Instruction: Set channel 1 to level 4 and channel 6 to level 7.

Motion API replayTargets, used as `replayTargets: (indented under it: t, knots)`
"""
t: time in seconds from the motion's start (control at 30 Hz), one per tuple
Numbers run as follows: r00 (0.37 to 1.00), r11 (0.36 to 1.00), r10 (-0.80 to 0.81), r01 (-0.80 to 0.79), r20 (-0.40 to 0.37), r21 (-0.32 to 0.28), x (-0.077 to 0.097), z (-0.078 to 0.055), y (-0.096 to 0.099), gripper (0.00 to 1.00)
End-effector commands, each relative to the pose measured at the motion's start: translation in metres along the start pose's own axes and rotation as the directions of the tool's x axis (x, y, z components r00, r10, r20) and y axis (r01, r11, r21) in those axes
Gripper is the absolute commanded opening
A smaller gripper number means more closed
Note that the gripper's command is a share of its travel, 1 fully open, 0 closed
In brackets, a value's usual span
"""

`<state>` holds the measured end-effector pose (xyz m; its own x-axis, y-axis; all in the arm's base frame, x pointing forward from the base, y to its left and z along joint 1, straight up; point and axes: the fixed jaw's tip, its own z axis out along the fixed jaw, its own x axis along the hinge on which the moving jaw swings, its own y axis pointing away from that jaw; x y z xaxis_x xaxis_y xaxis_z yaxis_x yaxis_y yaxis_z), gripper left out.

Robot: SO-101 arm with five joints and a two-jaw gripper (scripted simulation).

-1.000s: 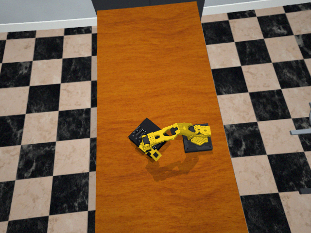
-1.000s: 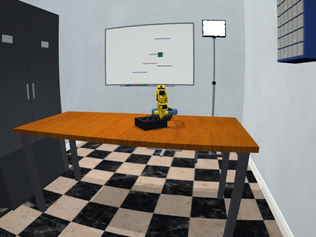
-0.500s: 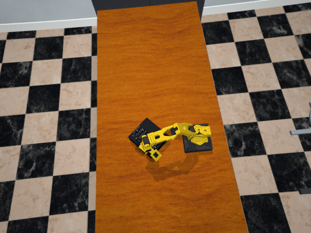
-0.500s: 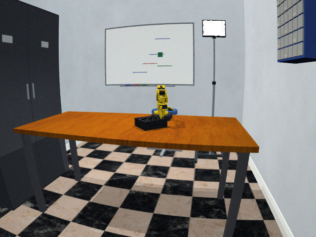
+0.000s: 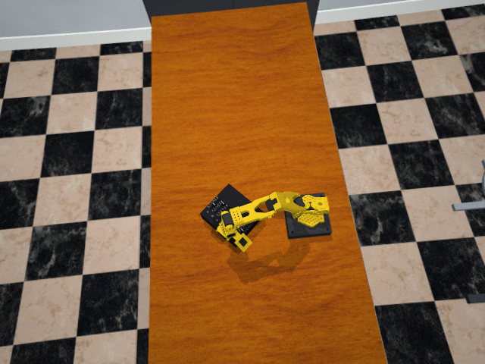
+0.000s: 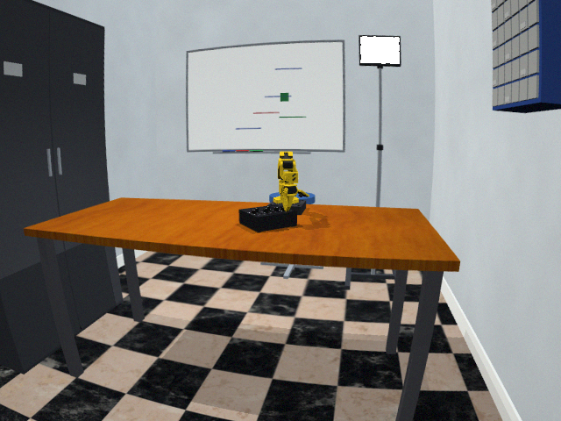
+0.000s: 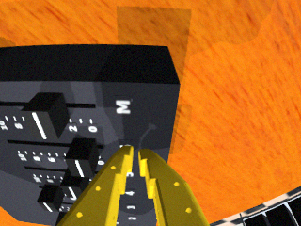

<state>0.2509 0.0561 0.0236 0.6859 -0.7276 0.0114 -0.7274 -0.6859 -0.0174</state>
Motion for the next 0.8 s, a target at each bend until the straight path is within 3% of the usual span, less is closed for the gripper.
replayTargets:
  t: [0.0, 0.77]
  knots:
    - [1.000, 1.000, -0.004, 0.004, 0.012, -0.018, -0.0039, 0.0033, 0.0017, 0.00]
    - [1.000, 1.000, -0.004, 0.004, 0.012, -0.018, -0.0027, 0.0016, 0.0065, 0.00]
